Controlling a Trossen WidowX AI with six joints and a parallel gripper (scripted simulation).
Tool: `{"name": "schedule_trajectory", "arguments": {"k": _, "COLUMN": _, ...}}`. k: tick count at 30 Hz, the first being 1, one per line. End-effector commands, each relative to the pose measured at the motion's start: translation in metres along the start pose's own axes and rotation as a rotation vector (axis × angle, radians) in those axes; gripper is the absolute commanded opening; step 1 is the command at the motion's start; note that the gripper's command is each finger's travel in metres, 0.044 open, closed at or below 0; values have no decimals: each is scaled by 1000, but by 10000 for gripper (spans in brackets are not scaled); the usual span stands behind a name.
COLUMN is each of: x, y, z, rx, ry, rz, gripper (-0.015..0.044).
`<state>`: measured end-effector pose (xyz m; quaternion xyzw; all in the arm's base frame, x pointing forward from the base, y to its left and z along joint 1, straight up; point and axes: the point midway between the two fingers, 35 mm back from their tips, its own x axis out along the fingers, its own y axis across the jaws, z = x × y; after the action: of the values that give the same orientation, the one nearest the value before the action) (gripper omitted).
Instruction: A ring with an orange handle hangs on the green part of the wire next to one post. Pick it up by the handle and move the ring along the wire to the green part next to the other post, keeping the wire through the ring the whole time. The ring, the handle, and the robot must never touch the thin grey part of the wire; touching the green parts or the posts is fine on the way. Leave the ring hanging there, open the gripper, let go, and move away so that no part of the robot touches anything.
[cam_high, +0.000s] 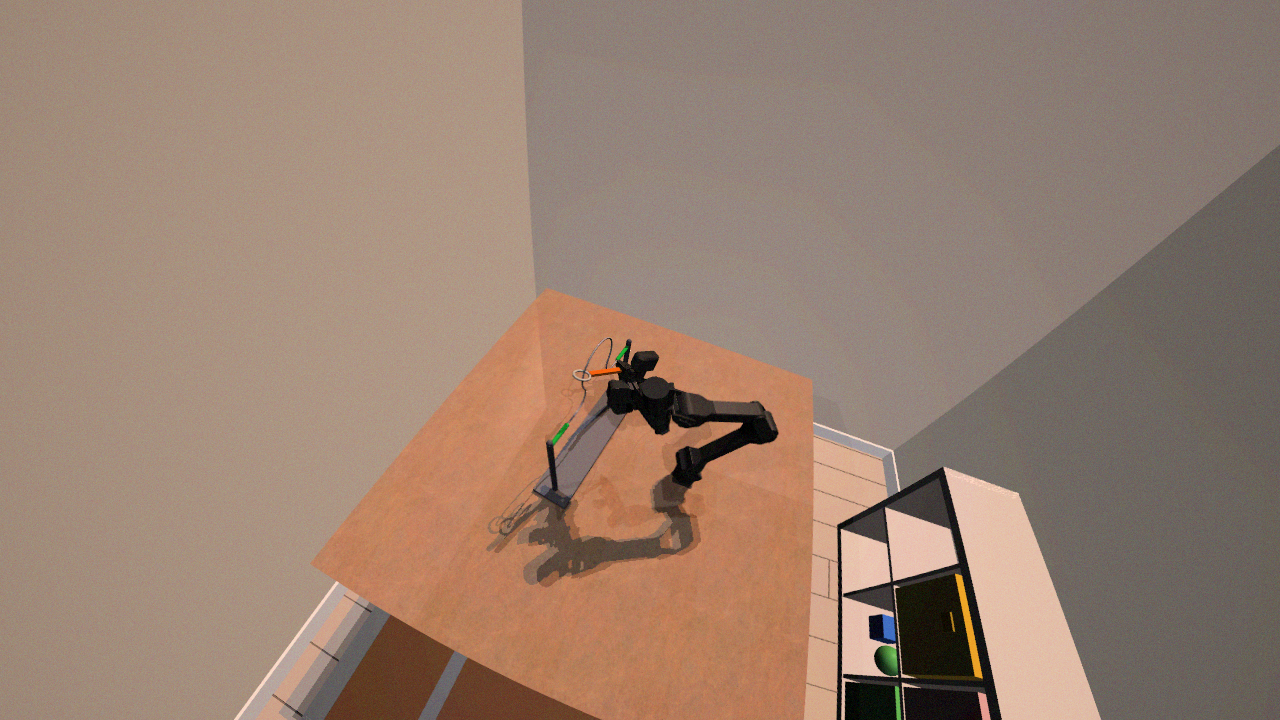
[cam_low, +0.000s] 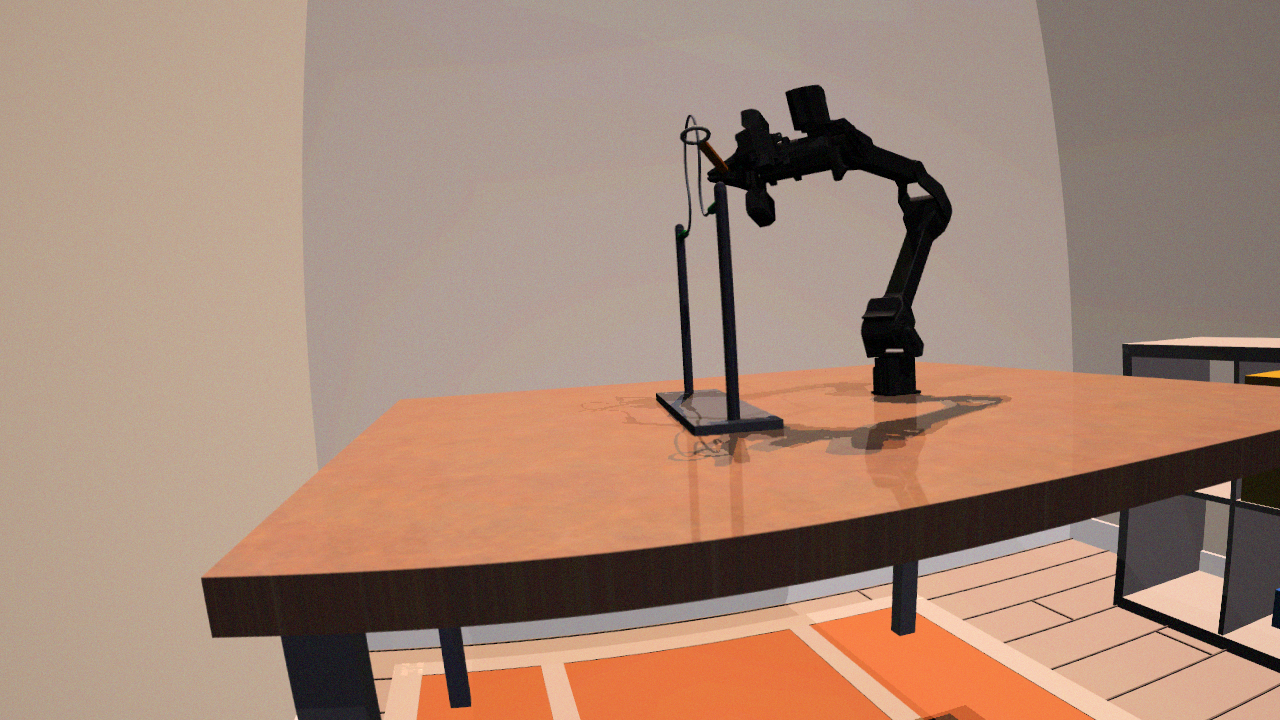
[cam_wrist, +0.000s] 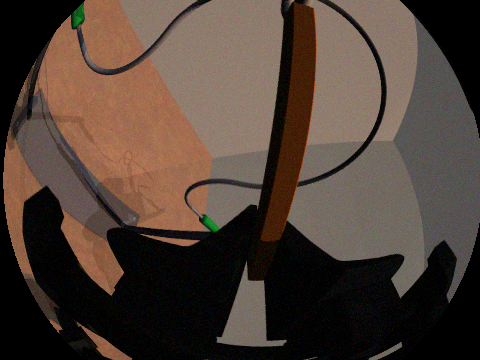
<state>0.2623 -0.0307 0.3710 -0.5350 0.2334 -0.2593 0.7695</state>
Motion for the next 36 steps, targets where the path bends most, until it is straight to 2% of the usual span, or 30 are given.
{"name": "schedule_trajectory", "arguments": {"k": 1, "x": -1, "y": -5, "z": -3, "rx": -31, "ry": -4, "rz": -31, "gripper": -150}}
{"name": "schedule_trajectory", "arguments": {"k": 36, "x": -2, "y": -21, "z": 1, "rx": -448, "ry": -55, "rz": -298, "gripper": -150}}
